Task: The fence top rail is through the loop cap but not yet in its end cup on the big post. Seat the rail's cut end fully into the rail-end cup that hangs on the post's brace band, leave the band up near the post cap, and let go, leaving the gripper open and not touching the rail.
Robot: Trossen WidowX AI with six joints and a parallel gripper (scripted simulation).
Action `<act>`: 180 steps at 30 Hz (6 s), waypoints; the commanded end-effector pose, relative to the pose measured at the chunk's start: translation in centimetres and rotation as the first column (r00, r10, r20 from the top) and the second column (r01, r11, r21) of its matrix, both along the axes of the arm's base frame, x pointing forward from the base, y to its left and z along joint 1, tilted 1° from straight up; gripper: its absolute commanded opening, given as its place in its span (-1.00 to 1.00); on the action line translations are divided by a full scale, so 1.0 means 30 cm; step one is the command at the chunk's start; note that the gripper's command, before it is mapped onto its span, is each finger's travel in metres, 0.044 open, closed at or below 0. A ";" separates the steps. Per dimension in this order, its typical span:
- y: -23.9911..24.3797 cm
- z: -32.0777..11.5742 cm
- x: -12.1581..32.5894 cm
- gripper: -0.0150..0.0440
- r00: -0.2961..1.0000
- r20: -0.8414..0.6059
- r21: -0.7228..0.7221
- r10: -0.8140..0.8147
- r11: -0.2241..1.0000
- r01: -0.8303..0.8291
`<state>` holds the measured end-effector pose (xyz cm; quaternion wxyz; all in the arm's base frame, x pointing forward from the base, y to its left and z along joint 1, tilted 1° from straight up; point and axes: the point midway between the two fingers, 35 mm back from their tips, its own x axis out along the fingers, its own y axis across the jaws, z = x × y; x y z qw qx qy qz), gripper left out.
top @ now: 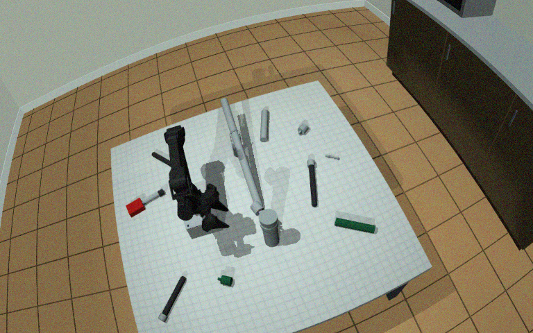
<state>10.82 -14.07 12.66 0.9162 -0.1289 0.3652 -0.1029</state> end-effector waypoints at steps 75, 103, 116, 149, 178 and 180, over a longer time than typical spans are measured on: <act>0.112 0.086 0.356 1.00 0.124 -0.611 -0.190 0.782 0.008 -0.982; 0.101 0.031 0.351 1.00 0.015 -0.678 -0.216 0.735 -0.181 -0.959; 0.101 -0.026 0.362 1.00 0.014 -0.678 -0.216 0.735 -0.181 -0.959; 0.129 -0.183 0.447 1.00 0.016 -0.677 -0.218 0.736 -0.181 -0.959; 0.139 -0.209 0.461 -0.40 0.022 -0.677 -0.219 0.736 -0.173 -0.960; 0.141 -0.209 0.466 -0.49 0.035 -0.677 -0.219 0.735 -0.156 -0.963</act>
